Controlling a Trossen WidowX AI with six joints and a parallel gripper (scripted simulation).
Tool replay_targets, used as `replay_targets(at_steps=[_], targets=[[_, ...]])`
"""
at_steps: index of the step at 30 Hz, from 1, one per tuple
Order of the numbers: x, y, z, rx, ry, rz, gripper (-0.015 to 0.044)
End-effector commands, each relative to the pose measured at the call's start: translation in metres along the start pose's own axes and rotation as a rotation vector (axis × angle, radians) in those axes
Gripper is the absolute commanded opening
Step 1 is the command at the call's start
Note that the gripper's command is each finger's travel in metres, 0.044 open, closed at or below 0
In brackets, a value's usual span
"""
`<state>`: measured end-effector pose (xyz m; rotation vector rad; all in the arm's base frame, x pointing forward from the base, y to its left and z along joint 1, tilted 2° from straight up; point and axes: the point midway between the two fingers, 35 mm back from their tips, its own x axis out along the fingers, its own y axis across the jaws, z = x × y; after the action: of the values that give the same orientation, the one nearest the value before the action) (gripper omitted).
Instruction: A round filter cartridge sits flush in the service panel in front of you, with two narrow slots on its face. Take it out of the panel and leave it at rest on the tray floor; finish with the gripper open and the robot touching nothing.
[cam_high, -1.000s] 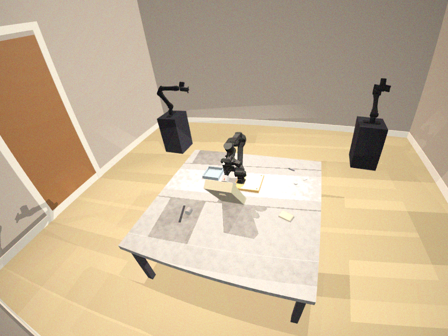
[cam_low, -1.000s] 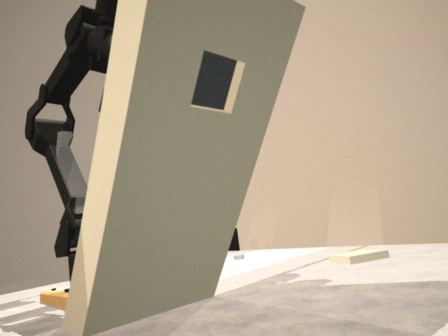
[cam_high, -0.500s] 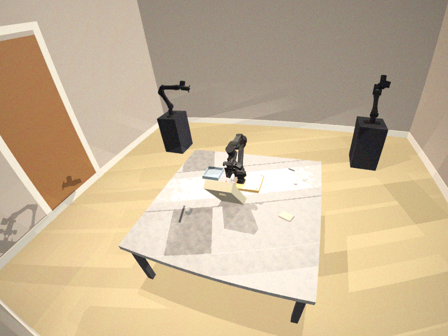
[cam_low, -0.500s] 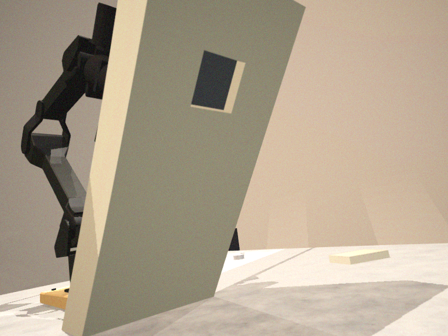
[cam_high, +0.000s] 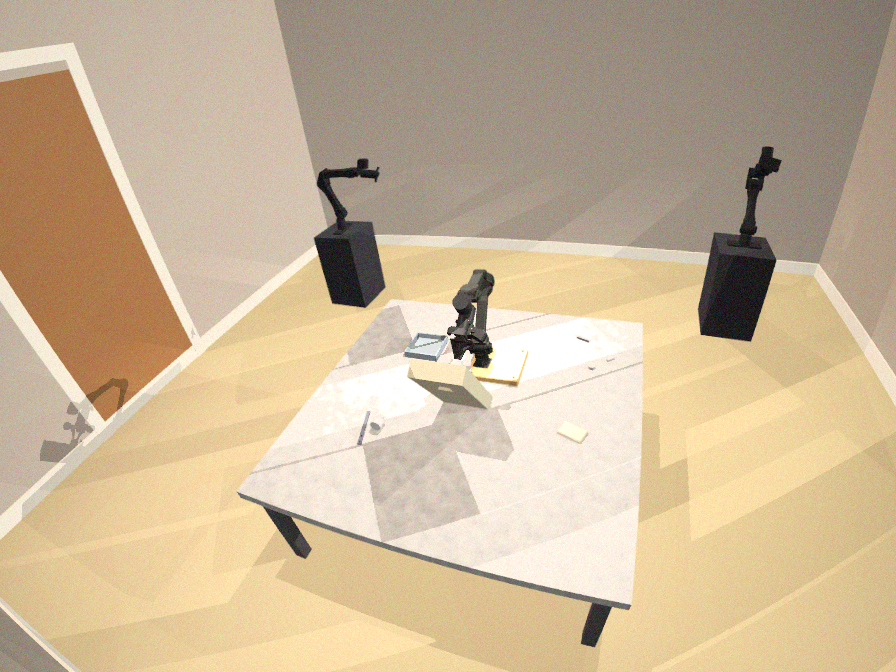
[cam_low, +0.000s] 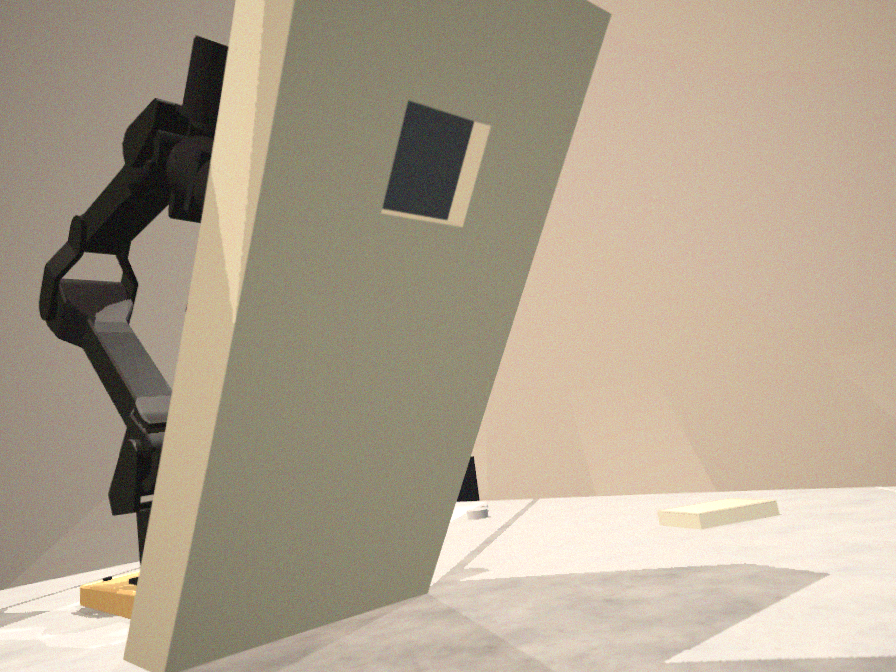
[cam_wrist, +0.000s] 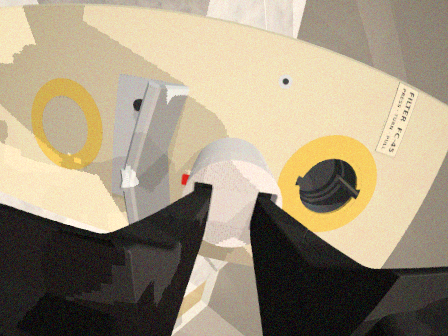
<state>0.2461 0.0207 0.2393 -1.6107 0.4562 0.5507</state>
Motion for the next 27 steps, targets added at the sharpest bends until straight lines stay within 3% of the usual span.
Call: replay_targets(at_steps=[1, 12, 23, 27], targets=[[-0.001, -0.003, 0.0, 0.001, 0.0, -0.008, 0.0107], [-0.001, 0.002, -0.001, 0.006, 0.004, -0.021, 0.0107], [-0.012, -0.073, -0.005, 0.007, 0.005, -0.026, 0.0107], [-0.026, -0.091, -0.006, 0.006, 0.005, -0.028, 0.0212]])
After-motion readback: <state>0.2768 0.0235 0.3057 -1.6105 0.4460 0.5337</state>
